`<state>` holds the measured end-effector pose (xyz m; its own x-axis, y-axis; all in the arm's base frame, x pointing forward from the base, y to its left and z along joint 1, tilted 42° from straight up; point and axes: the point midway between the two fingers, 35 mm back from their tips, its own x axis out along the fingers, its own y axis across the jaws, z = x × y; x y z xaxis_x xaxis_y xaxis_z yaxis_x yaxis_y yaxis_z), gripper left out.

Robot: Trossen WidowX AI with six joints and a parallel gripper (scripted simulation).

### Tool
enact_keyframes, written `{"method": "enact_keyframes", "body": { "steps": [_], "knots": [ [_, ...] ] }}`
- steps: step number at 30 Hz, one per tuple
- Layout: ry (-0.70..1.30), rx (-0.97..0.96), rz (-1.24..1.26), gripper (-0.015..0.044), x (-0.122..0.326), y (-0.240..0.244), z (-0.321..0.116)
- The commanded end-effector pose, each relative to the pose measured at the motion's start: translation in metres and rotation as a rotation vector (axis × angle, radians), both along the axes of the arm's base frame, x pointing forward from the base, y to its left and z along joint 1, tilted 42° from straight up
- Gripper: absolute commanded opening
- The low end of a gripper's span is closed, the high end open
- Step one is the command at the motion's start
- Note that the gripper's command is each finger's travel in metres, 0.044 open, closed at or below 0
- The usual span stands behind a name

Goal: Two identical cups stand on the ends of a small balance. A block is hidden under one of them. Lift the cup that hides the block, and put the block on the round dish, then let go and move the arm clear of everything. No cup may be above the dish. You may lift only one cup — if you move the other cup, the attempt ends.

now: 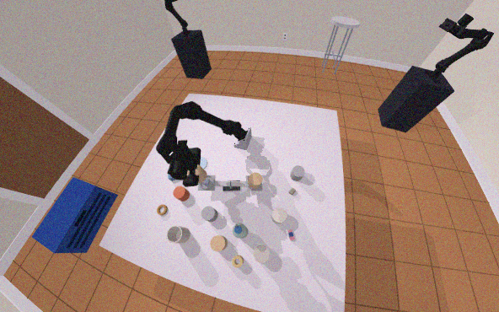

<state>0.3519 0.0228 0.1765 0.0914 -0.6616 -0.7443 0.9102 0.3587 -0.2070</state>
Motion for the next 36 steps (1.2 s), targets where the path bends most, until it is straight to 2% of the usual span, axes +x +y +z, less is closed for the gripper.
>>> {"method": "enact_keyframes", "body": {
  "steps": [1, 36],
  "knots": [
    [0.001, 0.009, -0.010, 0.0000, -0.006, -0.015, 0.006],
    [0.005, 0.062, -0.069, 0.0000, -0.103, -0.136, 0.039]
  ]
}}
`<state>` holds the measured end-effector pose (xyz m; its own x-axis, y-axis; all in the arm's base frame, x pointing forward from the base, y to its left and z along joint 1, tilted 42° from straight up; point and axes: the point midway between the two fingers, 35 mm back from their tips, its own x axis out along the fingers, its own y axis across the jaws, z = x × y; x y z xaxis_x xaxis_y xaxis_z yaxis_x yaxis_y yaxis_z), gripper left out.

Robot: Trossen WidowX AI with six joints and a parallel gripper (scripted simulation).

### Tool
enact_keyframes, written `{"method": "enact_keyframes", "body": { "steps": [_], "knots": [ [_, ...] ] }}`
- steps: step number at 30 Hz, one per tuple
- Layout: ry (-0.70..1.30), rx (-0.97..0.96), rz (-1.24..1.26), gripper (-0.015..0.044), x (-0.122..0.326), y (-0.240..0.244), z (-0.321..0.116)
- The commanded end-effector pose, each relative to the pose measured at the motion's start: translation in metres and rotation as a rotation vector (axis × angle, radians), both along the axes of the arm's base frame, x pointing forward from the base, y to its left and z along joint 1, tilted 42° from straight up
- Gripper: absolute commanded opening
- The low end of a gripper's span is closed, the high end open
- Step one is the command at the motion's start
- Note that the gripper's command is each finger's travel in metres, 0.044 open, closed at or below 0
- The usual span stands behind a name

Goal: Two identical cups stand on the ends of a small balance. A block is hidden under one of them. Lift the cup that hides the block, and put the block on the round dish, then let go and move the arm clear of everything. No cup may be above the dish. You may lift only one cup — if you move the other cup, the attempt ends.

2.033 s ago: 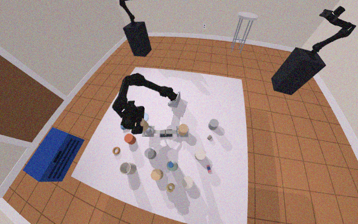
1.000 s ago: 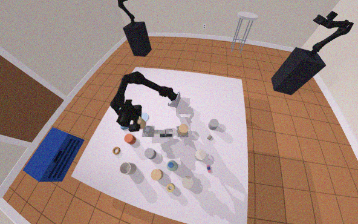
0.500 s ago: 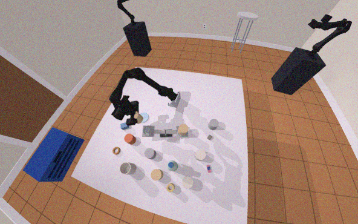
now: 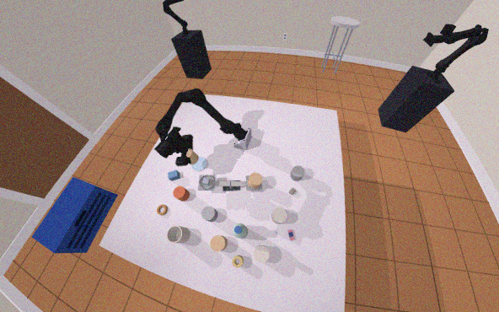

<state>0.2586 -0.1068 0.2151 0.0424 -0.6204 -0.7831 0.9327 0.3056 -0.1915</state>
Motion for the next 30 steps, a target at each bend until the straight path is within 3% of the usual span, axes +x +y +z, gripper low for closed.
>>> {"method": "enact_keyframes", "body": {
  "steps": [1, 30],
  "knots": [
    [-0.001, 0.001, 0.000, 0.0000, -0.013, -0.009, 0.001],
    [-0.007, -0.071, -0.030, 0.0000, -0.113, -0.059, 0.005]
  ]
}}
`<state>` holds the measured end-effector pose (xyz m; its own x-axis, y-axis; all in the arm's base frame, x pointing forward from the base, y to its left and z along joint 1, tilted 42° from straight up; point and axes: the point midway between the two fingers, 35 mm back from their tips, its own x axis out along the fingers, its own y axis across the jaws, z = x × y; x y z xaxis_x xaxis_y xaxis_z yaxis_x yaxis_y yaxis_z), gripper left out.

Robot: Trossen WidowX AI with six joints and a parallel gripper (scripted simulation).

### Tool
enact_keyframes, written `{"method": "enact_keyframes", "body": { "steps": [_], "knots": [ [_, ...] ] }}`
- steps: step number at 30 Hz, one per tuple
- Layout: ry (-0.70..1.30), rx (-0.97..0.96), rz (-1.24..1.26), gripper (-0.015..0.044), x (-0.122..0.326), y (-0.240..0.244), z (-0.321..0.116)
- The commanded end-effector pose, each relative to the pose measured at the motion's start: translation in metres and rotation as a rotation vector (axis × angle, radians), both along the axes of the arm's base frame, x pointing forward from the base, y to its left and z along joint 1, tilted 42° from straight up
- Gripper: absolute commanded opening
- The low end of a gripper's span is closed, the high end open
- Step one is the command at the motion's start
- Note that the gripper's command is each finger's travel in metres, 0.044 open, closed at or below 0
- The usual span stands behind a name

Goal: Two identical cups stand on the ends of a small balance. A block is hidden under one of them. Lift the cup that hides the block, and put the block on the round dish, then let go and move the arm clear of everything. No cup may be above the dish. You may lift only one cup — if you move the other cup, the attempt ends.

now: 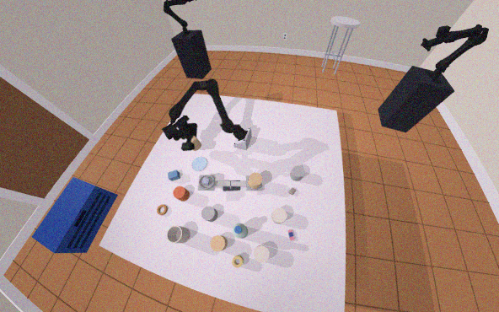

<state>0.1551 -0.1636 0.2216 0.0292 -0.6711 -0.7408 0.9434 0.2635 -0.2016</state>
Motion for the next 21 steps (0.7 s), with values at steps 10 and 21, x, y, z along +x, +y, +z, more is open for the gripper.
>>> {"method": "enact_keyframes", "body": {
  "steps": [10, 21],
  "knots": [
    [0.002, -0.008, 0.000, 0.0000, -0.010, -0.015, -0.016],
    [0.002, -0.011, 0.000, 0.0000, -0.010, -0.030, -0.032]
  ]
}}
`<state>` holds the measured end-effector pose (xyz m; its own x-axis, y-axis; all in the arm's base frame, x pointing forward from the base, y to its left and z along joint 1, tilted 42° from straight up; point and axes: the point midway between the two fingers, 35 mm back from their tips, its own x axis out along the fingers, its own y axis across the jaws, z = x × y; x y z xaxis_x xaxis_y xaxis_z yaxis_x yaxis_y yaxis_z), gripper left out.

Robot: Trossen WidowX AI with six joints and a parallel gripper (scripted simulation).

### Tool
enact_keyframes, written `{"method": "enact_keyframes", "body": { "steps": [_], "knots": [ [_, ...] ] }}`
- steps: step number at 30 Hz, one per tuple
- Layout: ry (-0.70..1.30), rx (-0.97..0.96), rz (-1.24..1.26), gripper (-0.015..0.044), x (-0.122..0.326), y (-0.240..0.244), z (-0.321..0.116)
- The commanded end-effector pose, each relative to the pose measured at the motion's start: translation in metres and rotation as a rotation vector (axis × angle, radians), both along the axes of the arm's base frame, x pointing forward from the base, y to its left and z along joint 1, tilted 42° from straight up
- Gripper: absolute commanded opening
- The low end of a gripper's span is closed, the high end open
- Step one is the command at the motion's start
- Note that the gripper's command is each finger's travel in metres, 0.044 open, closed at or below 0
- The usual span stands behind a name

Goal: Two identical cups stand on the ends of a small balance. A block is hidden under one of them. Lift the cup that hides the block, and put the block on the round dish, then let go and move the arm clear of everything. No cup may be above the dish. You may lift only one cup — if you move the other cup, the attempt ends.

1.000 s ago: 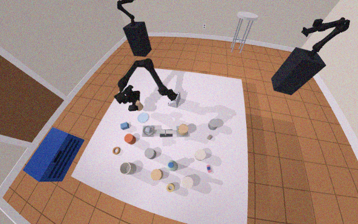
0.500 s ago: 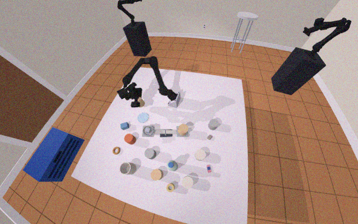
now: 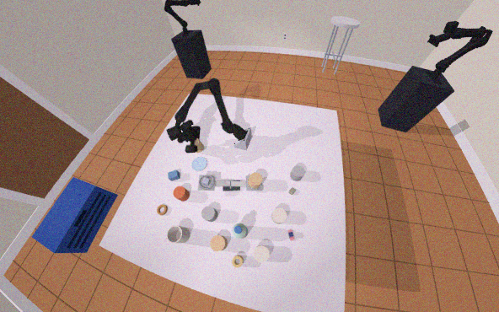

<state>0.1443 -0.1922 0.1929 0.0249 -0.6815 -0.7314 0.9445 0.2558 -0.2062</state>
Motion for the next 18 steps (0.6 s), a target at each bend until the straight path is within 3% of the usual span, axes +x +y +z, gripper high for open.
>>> {"method": "enact_keyframes", "body": {
  "steps": [1, 12, 18],
  "knots": [
    [0.001, 0.003, 0.005, 0.0000, 0.001, -0.002, -0.004],
    [0.002, 0.002, 0.005, 0.0000, 0.001, -0.014, -0.017],
    [-0.002, -0.002, 0.001, 0.0157, 0.001, -0.011, -0.011]
  ]
}}
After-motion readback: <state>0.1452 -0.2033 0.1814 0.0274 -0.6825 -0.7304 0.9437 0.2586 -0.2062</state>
